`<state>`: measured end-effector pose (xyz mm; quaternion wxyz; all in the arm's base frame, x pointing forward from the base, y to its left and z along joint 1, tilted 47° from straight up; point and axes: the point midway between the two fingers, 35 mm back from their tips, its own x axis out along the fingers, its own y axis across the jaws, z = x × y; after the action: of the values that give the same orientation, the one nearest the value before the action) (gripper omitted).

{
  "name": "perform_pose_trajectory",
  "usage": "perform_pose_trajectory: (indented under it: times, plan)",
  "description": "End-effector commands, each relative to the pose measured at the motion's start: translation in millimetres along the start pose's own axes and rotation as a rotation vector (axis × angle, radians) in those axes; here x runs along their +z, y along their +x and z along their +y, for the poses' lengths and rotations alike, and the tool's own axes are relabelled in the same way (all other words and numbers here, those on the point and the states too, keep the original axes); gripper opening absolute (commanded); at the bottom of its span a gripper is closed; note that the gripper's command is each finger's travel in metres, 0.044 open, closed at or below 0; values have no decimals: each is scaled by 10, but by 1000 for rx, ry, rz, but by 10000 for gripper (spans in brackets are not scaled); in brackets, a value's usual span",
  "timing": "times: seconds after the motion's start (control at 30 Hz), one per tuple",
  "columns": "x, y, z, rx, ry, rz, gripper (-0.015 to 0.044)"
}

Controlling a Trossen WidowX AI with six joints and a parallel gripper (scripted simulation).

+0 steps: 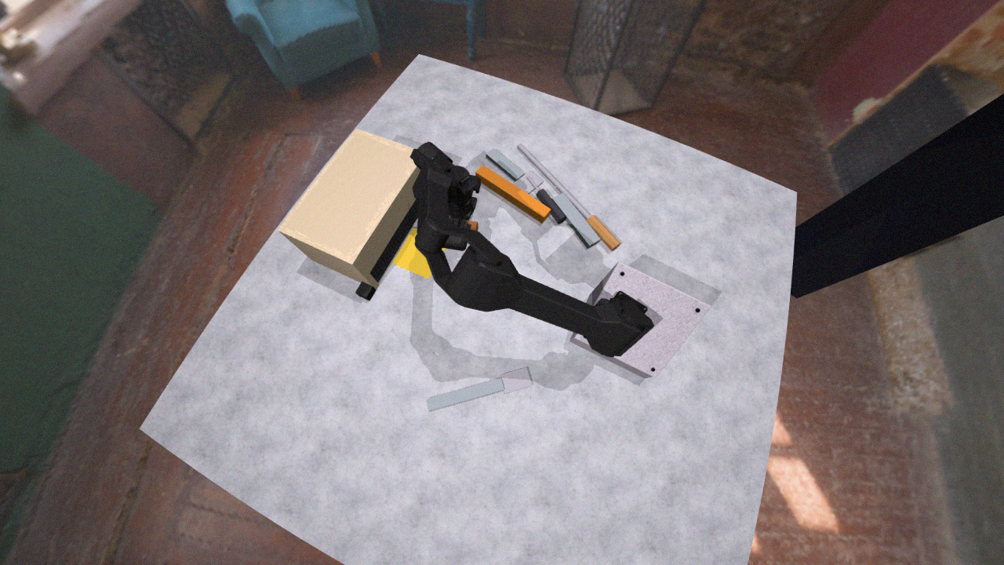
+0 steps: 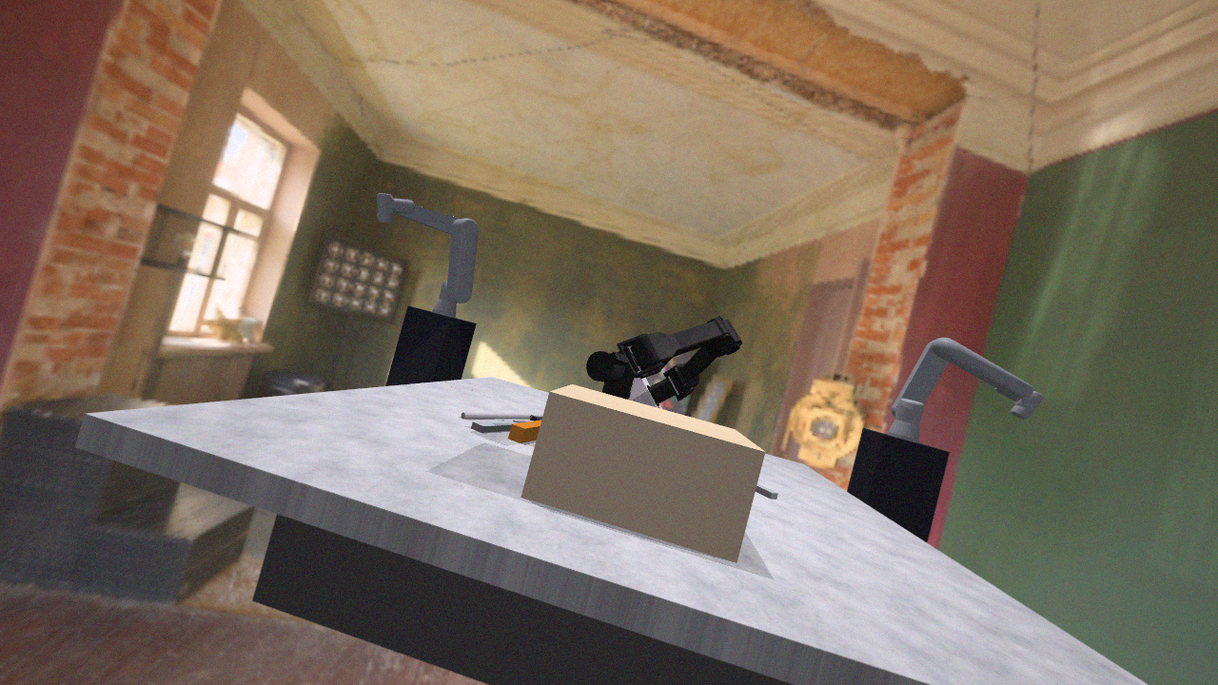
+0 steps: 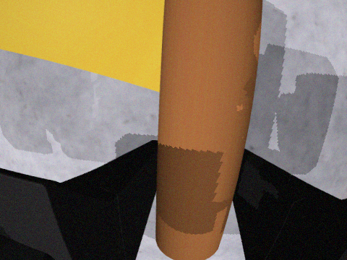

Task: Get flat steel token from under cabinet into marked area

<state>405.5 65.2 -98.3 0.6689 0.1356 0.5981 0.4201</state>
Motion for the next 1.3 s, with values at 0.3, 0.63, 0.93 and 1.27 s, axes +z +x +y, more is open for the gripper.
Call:
perform_pose_trajectory:
  times: [0.3,0.63,0.93,1.27]
  plan:
    - [48,18,87,0,3,-2,0]
    - [46,30,191,0,4,-2,0]
    - [45,31,205,1,4,-2,0]
    - [-23,31,194,0,4,-2,0]
